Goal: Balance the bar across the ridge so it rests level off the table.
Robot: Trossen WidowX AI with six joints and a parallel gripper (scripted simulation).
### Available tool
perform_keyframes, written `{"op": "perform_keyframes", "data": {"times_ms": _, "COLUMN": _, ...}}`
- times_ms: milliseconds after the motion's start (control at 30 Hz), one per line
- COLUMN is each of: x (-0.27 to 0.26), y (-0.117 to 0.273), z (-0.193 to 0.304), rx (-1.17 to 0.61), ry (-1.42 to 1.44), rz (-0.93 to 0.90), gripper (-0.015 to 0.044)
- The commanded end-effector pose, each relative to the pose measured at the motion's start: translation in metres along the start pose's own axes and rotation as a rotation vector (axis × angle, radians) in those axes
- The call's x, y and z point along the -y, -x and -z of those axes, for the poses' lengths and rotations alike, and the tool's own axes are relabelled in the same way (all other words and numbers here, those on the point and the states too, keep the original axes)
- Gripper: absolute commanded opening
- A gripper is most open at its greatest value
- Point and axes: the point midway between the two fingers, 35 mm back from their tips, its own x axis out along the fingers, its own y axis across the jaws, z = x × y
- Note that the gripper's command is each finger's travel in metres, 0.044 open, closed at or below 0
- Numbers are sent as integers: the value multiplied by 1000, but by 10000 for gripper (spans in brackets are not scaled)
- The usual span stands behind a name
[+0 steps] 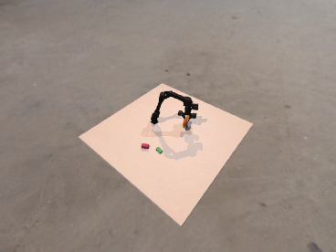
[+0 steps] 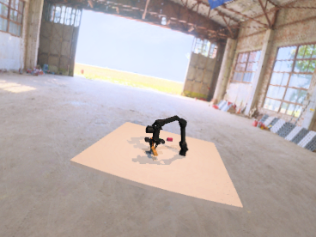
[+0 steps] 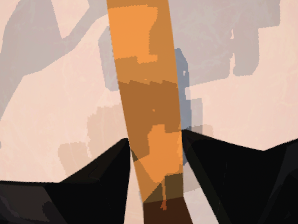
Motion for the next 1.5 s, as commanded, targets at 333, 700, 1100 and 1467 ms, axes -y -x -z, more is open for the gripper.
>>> {"op": "perform_keyframes", "data": {"times_ms": 333, "x": 0, "y": 0, "z": 0, "rx": 0, "ry": 0, "rz": -1, "gripper": 290}}
{"op": "perform_keyframes", "data": {"times_ms": 700, "x": 3, "y": 16, "z": 0, "rx": 0, "ry": 0, "rz": 1, "gripper": 440}}
{"op": "perform_keyframes", "data": {"times_ms": 1100, "x": 0, "y": 100, "z": 0, "rx": 2, "ry": 0, "rz": 9, "gripper": 440}}
{"op": "perform_keyframes", "data": {"times_ms": 1467, "x": 0, "y": 100, "z": 0, "rx": 2, "ry": 0, "rz": 9, "gripper": 440}}
